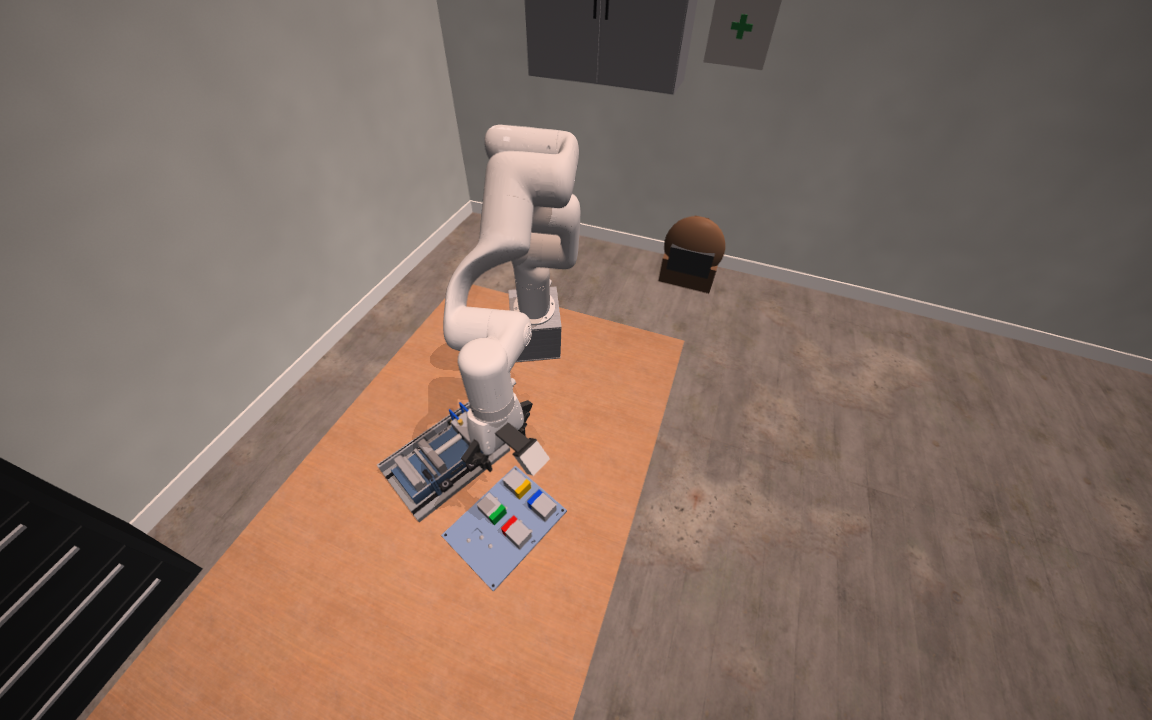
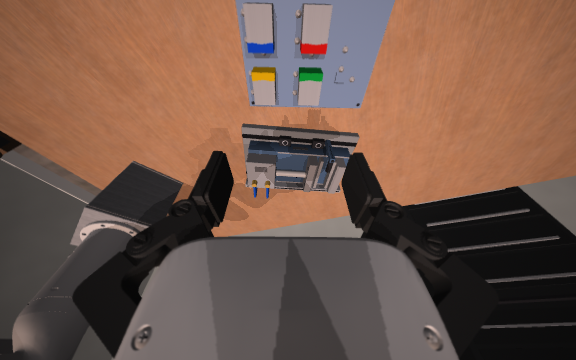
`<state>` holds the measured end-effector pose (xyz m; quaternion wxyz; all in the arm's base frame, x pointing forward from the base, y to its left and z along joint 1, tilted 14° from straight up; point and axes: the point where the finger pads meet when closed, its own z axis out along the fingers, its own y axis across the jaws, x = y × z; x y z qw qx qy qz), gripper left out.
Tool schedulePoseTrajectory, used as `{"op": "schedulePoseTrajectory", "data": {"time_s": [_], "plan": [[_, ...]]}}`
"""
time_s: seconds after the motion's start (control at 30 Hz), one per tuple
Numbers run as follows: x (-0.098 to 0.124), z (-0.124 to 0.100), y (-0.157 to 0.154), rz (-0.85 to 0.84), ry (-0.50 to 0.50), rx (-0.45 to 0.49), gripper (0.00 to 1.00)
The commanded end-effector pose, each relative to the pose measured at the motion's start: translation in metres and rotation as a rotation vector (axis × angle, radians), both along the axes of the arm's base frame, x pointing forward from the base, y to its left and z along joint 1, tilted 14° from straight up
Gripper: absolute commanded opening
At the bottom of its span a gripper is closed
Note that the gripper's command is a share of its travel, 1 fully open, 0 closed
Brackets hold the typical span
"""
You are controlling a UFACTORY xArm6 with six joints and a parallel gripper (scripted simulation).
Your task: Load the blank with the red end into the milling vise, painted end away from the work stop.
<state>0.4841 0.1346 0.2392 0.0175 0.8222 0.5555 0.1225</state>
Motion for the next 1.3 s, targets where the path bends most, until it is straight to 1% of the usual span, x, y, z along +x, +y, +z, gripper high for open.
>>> {"op": "schedulePoseTrajectory", "data": {"time_s": [0.0,0.2,0.47,1.0,1.27], "plan": [[0.0017,-0.0005,0.0009,0.082,-0.014,-0.017,1.0],[0.0016,-0.003,0.0012,0.216,-0.027,-0.048,1.0],[0.0016,-0.0028,0.0012,0.203,-0.026,-0.048,1.0],[0.0017,-0.0023,0.0011,0.236,-0.029,-0.053,1.0],[0.0017,-0.0014,0.001,0.055,-0.009,-0.011,1.0]]}}
